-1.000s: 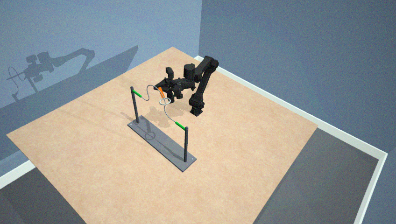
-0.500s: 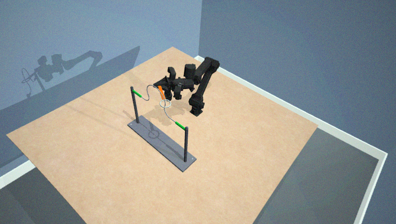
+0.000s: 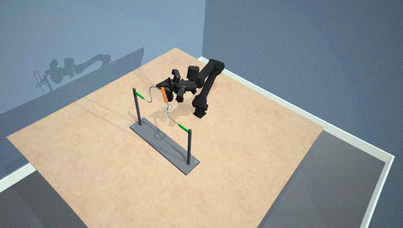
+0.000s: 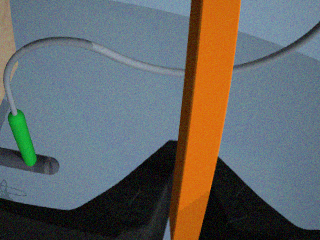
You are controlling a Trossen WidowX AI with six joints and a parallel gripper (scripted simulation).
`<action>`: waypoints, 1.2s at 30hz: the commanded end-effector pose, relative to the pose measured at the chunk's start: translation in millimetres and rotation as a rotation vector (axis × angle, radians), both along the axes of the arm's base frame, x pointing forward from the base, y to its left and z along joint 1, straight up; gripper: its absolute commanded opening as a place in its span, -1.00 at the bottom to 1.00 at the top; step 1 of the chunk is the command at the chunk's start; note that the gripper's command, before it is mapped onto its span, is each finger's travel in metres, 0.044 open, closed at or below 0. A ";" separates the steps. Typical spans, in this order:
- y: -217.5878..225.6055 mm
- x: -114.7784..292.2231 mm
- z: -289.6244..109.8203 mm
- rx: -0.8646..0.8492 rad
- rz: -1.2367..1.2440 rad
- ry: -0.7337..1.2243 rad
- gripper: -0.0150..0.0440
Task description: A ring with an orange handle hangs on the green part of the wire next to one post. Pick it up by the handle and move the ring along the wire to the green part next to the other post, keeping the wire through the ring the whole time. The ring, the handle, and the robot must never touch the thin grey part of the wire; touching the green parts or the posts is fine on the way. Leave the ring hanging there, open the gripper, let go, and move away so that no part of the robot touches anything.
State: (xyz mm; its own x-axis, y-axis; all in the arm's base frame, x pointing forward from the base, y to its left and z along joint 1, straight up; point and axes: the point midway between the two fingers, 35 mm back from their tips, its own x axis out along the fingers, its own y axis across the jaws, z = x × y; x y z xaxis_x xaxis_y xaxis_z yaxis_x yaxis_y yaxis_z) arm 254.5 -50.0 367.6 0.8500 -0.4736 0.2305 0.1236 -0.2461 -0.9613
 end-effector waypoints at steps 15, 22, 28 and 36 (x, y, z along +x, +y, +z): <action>-6.5 0.4 -29.2 0.096 0.000 0.001 -1.00; -7.1 0.8 -51.5 0.232 0.001 -0.003 -1.00; -4.6 1.2 -72.8 0.370 0.003 -0.006 -1.00; 3.8 1.8 -101.2 0.564 0.005 -0.010 -1.00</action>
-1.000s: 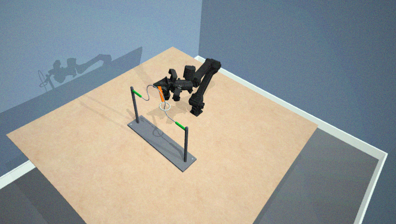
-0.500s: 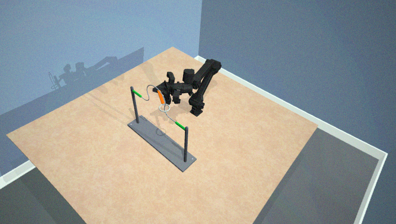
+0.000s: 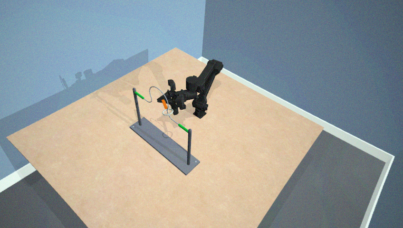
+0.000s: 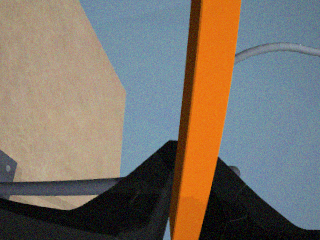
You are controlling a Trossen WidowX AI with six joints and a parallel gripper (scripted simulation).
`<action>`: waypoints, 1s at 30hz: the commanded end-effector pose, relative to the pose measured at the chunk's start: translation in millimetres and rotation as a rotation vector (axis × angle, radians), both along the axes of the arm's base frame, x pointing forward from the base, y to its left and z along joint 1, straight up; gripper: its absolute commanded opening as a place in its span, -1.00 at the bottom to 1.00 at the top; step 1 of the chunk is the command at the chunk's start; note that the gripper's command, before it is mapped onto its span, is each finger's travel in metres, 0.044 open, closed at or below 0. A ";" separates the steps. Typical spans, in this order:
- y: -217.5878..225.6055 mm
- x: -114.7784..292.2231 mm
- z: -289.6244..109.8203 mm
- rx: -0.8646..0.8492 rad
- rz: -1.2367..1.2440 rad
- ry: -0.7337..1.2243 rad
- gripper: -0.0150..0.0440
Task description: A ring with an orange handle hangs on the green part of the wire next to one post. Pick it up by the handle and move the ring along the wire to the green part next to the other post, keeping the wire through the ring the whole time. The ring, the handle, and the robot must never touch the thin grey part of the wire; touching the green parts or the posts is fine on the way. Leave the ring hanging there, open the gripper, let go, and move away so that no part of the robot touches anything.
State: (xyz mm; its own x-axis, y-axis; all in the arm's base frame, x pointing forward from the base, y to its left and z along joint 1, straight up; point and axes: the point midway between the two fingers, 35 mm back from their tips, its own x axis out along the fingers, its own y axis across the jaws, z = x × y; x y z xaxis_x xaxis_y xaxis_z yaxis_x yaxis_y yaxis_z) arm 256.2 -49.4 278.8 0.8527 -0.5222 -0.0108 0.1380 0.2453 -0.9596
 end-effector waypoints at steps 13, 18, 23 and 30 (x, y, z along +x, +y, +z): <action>26.8 2.2 -52.5 0.371 0.009 -0.004 -1.00; 35.9 10.1 -68.4 0.485 0.065 -0.042 -1.00; 45.4 12.2 -78.2 0.572 0.079 -0.054 -1.00; 68.5 13.2 -93.7 0.748 0.079 -0.065 -1.00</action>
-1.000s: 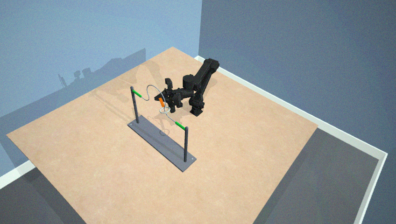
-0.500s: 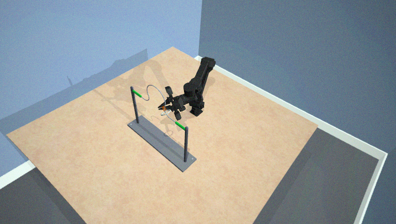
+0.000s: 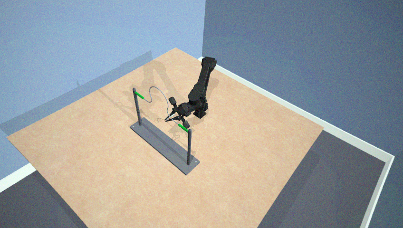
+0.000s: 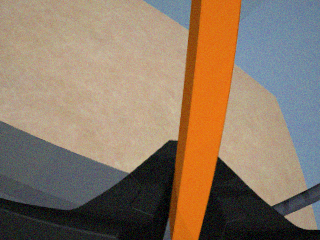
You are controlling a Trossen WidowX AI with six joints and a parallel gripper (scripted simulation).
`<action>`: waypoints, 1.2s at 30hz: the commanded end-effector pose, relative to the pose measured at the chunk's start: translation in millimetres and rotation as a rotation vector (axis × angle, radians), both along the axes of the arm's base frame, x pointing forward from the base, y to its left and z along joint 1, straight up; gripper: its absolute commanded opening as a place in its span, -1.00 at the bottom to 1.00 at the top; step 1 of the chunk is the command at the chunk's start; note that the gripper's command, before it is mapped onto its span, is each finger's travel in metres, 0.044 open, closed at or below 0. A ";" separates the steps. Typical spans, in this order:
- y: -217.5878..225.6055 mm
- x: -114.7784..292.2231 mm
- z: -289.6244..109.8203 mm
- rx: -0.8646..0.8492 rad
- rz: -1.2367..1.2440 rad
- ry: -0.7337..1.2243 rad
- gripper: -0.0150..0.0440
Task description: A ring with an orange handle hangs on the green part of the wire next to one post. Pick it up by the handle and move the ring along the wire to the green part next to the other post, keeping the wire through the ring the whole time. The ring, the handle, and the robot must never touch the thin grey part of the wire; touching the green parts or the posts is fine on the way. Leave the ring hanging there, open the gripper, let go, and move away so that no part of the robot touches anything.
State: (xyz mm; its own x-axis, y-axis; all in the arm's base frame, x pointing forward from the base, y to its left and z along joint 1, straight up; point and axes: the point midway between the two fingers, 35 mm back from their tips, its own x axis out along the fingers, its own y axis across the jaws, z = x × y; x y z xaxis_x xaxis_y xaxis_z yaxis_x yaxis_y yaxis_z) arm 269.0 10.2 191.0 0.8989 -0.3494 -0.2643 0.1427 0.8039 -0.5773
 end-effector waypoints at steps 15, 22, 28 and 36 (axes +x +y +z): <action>57.3 1.7 -22.9 0.376 0.004 -0.007 -1.00; 77.4 2.1 -25.1 0.483 0.006 -0.009 -1.00; 90.9 2.4 -25.5 0.540 0.007 -0.010 -1.00; 102.5 2.6 -25.5 0.571 0.007 -0.011 -1.00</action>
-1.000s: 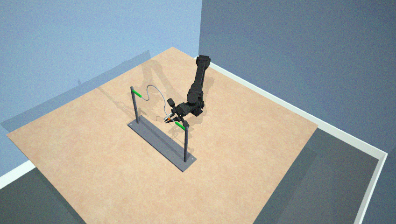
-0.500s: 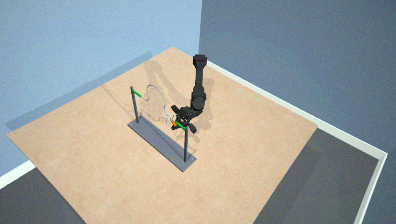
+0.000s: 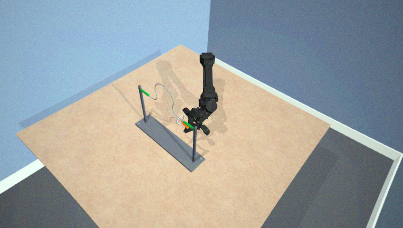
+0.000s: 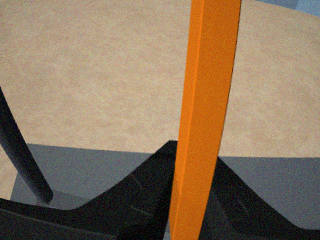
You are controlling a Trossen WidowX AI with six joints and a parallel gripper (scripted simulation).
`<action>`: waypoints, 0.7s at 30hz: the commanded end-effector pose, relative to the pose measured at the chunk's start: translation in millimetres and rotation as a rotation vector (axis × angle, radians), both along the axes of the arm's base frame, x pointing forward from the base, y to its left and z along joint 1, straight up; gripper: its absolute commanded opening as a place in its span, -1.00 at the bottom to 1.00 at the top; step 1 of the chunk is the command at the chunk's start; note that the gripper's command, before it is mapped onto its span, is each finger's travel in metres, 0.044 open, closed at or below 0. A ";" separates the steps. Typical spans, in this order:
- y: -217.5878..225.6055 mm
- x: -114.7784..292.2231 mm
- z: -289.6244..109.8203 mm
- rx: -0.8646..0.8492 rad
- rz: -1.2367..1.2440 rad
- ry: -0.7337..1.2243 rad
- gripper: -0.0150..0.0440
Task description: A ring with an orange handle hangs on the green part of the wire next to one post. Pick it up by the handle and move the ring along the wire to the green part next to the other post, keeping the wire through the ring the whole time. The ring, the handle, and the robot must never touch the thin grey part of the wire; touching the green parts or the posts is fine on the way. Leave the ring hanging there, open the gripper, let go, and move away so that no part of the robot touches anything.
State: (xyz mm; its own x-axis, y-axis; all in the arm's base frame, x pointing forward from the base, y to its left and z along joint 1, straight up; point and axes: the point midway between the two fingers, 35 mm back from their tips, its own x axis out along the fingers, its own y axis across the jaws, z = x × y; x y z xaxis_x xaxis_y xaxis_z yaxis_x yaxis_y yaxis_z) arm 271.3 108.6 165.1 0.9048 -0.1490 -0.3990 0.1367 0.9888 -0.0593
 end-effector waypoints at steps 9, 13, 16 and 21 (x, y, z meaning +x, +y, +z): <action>14.5 0.5 0.6 0.022 -0.002 -0.002 -1.00; 18.7 0.6 0.6 0.023 -0.002 -0.002 -1.00; 21.8 0.7 0.6 0.024 -0.002 -0.002 -1.00; 26.8 0.8 0.7 0.024 -0.002 -0.003 -1.00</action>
State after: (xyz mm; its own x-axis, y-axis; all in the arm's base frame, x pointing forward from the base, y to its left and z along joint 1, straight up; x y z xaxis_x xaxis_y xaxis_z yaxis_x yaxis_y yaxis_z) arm 271.8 132.1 165.2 0.9056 -0.1394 -0.4006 0.1365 0.9900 -0.0359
